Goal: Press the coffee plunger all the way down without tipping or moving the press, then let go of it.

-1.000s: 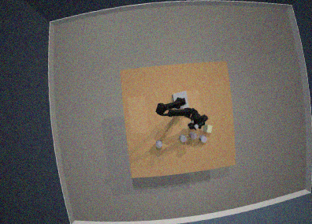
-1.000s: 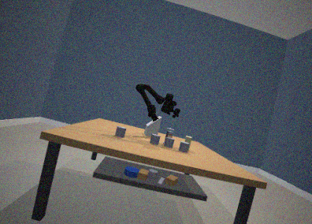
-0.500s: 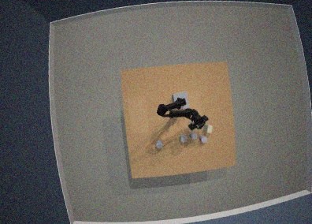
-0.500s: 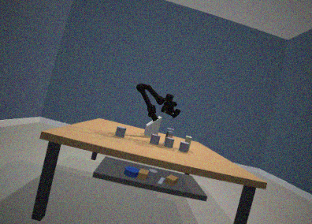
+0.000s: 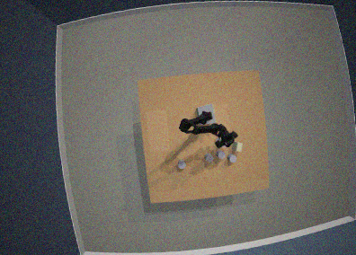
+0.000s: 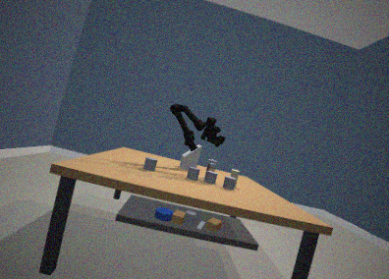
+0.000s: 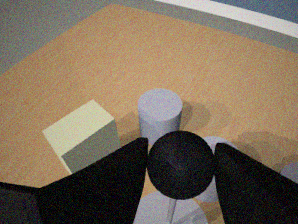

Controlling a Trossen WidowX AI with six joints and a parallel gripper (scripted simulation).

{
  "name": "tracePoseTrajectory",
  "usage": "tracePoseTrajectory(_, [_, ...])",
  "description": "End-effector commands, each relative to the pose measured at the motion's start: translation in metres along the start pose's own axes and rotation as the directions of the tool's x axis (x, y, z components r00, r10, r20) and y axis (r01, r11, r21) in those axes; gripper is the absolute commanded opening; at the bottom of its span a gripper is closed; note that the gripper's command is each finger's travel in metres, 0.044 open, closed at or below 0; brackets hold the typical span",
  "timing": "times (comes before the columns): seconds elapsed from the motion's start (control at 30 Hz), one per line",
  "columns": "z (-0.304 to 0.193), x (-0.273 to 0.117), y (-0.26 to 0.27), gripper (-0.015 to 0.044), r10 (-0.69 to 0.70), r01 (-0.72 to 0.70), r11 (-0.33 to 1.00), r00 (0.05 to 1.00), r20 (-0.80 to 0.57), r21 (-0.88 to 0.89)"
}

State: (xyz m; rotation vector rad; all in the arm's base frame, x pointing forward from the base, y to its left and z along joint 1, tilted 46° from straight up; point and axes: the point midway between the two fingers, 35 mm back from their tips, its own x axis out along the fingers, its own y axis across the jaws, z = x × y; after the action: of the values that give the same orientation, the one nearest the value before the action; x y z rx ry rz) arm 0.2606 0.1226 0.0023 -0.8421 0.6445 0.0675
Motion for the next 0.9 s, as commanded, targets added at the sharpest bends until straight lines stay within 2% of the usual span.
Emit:
tracePoseTrajectory(0.0, [-0.005,0.005,0.002,0.0114,0.004,-0.004,1.000,1.000,-0.006,-0.002])
tracePoseTrajectory(0.87, [-0.036,0.035,0.006,0.0114,0.008,-0.008,1.000,1.000,-0.011,-0.001])
